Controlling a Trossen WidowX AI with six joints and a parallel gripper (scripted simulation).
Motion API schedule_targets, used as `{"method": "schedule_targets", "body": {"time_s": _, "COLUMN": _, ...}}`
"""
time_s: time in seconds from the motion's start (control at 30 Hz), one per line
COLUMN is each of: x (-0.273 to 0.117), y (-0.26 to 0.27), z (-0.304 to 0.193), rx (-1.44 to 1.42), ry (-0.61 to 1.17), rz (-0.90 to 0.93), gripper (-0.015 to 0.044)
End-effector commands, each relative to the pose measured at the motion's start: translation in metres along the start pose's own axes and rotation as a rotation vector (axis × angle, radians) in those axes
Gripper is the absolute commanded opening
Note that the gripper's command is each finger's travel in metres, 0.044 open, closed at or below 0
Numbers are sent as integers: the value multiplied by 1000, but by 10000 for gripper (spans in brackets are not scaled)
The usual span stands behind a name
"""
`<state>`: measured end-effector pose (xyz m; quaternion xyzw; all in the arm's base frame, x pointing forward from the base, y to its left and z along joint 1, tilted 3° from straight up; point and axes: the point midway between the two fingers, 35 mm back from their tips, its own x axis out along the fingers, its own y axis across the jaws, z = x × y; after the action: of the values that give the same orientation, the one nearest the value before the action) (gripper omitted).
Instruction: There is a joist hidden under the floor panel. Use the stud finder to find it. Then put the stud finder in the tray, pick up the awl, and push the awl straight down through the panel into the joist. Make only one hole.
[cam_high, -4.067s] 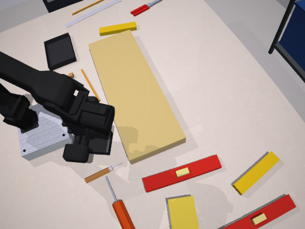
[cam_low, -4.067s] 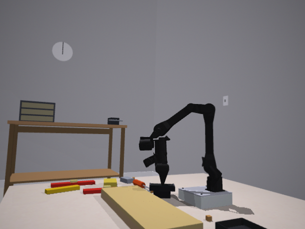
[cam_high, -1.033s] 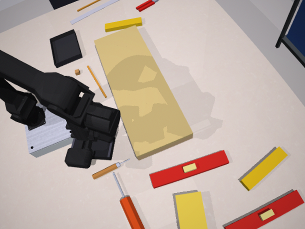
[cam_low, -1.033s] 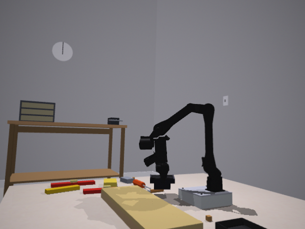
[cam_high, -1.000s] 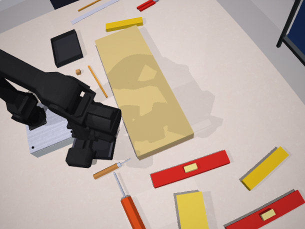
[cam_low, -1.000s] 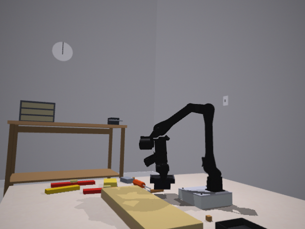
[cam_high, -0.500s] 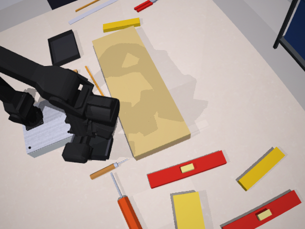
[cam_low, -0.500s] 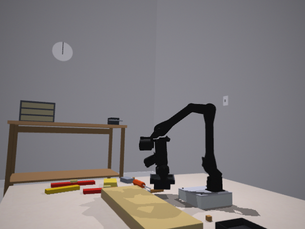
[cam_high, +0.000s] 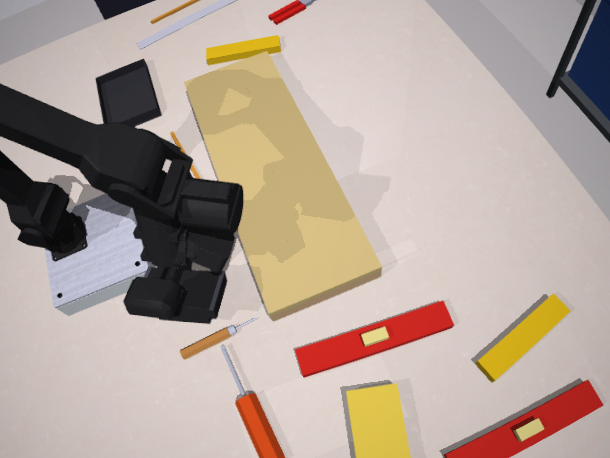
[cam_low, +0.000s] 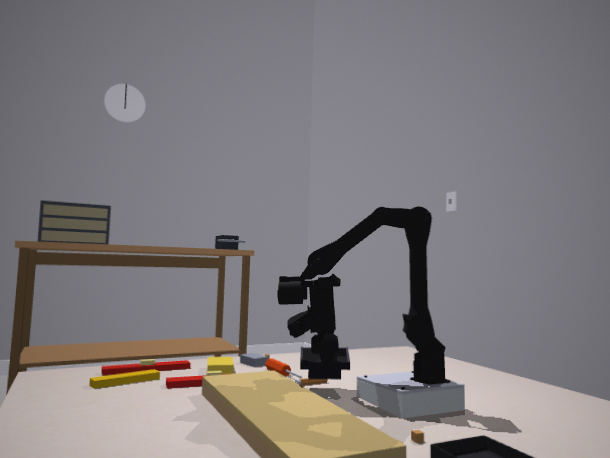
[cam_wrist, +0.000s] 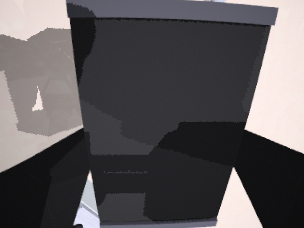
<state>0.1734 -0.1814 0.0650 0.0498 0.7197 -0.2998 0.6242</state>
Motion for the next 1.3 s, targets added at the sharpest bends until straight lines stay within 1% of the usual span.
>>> {"method": "schedule_targets", "body": {"time_s": 0.0, "x": 1, "y": 0, "z": 0, "rx": 9, "ry": 2, "rz": -30, "gripper": 0}}
{"method": "schedule_targets", "body": {"time_s": 1.27, "x": 2, "y": 8, "z": -1, "rx": 39, "ry": 1, "rz": -310, "gripper": 0}}
